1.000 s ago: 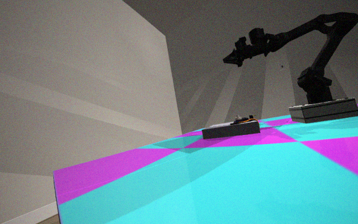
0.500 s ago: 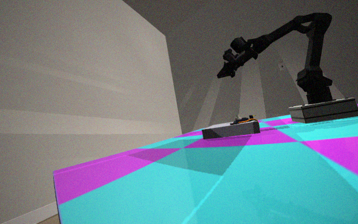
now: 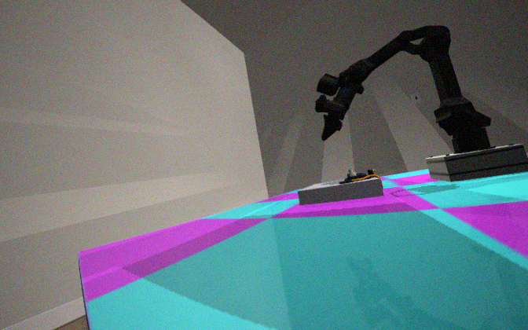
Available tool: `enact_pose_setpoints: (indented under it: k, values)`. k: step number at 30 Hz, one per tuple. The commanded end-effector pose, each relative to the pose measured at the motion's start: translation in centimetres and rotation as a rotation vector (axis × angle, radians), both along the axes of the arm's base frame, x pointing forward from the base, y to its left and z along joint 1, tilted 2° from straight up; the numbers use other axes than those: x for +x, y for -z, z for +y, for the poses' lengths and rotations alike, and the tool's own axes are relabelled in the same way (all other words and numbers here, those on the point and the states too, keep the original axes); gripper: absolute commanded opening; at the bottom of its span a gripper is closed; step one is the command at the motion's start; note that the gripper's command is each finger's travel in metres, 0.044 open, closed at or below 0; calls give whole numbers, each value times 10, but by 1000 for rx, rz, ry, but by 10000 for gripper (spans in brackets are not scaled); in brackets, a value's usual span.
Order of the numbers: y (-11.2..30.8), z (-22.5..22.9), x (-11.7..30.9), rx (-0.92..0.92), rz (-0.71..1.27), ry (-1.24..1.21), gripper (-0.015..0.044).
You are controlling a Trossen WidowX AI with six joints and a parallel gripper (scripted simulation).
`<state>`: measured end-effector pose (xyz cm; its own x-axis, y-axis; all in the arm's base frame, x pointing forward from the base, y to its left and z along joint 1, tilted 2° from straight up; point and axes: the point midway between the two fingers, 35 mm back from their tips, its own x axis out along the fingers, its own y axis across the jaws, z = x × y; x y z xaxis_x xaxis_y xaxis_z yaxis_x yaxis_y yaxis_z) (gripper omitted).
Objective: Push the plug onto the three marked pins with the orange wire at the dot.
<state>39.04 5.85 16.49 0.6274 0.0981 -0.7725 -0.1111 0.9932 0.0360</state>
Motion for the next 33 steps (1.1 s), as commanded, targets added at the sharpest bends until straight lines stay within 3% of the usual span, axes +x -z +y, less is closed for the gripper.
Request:
enact_pose_setpoints:
  k: [1, 17, 33]
  values:
    - [28, 12, -1, -9, 159, -18, 115]
    - [109, 38, -28, -99, 666, -61, 115]
    - [134, 39, -28, -100, 671, -61, 115]
